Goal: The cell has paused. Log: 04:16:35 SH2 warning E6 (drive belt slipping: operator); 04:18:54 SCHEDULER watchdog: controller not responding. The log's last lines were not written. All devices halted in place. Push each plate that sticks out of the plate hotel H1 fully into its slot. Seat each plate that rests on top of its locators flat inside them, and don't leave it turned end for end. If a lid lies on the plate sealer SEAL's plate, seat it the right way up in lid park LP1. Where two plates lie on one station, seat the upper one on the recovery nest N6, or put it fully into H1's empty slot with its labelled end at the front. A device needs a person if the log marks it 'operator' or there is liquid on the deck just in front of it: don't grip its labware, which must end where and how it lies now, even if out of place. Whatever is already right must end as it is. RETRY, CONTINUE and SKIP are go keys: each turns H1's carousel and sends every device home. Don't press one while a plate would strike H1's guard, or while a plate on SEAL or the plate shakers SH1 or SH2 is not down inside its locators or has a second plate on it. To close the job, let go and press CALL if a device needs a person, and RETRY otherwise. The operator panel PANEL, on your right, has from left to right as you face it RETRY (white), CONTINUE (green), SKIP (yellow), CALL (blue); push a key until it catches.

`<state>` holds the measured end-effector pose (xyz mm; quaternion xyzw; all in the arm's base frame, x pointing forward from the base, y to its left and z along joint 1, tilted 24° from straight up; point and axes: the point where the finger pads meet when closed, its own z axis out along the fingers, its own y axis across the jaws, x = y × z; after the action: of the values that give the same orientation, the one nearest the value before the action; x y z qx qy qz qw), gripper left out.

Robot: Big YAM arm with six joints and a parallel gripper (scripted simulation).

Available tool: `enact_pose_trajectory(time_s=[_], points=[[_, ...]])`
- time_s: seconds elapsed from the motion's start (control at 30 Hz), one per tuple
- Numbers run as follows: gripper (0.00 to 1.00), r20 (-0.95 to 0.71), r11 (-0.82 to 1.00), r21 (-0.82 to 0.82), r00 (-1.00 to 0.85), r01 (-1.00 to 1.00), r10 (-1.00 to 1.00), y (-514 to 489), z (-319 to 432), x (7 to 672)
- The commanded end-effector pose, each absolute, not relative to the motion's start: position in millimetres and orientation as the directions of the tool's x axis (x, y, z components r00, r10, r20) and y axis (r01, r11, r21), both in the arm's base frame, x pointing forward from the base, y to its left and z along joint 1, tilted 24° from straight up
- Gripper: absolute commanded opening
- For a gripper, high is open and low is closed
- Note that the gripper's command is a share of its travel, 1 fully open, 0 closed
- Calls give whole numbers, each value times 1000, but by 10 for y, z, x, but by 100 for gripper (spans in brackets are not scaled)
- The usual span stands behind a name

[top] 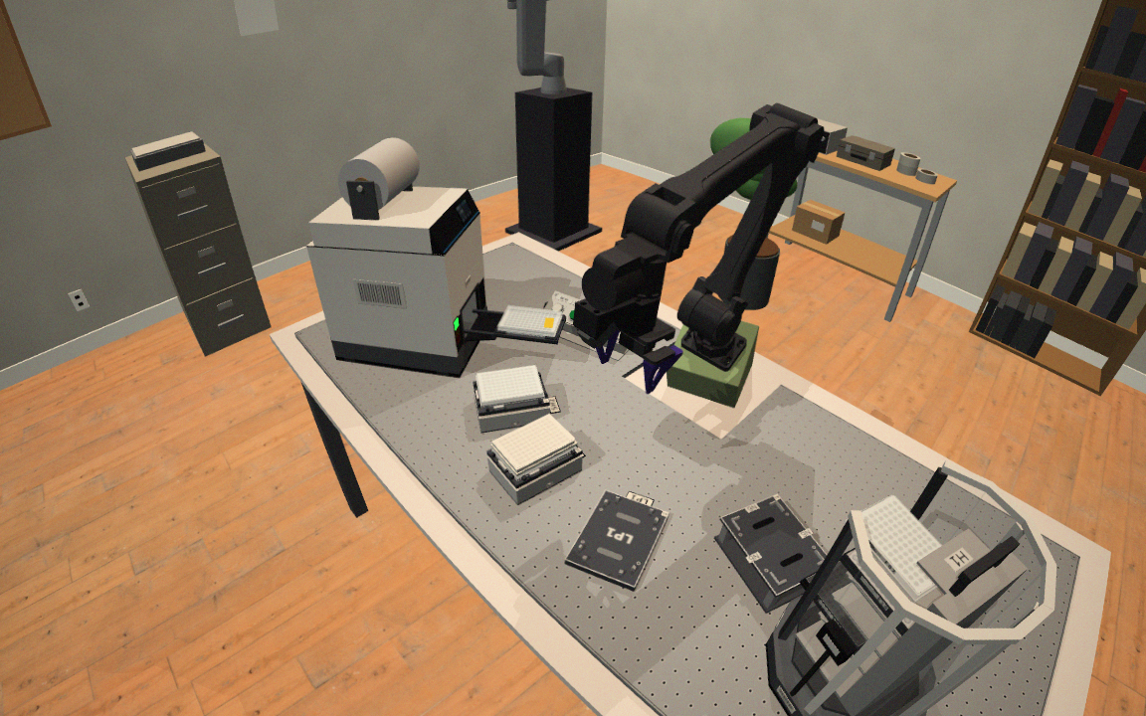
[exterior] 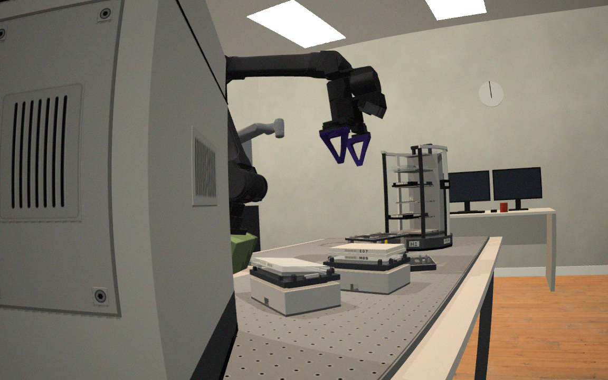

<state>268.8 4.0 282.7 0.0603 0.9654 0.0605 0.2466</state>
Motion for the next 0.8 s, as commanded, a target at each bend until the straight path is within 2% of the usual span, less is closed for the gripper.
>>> enact_pose_trajectory(time_s=[0.0,0.07,0.2,0.23,0.77], points=[[100,-461,992,118,-882,54,103,-99,2736,2547],[100,-411,991,119,-906,57,101,-148,2641,2545],[100,-435,992,116,-895,54,99,-205,2652,2452],[100,-387,991,125,-916,56,101,-241,2568,2454],[100,-373,989,135,-922,55,102,-451,2392,2190]])
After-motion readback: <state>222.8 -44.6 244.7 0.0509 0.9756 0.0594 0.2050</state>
